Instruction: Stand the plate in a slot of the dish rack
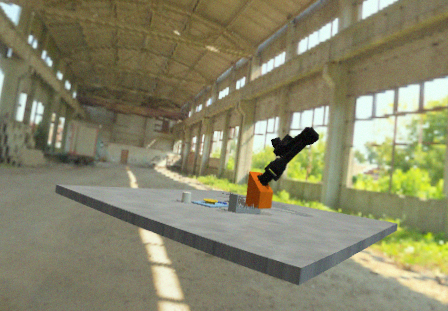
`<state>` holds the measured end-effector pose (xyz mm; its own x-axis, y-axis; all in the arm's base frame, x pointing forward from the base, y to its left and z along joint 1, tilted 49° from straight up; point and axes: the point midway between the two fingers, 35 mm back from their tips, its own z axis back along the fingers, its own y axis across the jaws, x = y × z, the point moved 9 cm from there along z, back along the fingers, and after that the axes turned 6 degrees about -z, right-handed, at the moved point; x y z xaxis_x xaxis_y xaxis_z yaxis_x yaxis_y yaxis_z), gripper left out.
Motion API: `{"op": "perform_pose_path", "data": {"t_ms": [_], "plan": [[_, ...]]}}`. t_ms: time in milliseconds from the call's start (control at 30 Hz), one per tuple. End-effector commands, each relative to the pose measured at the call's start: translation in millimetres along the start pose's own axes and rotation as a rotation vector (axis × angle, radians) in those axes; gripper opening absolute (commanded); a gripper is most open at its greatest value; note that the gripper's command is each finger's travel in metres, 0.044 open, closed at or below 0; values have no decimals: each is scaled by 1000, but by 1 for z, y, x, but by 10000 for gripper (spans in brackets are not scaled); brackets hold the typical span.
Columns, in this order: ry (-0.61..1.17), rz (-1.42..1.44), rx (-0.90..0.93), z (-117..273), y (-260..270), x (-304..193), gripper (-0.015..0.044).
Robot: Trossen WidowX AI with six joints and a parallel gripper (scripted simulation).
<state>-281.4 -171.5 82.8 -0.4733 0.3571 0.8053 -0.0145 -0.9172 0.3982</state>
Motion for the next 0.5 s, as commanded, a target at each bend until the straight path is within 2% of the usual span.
{"op": "perform_pose_path", "data": {"t_ms": [0, 467], "plan": [[90, 99, 50, 1, 18, -19, 400], [337, 388, 201, 22, 67, -79, 400]]}}
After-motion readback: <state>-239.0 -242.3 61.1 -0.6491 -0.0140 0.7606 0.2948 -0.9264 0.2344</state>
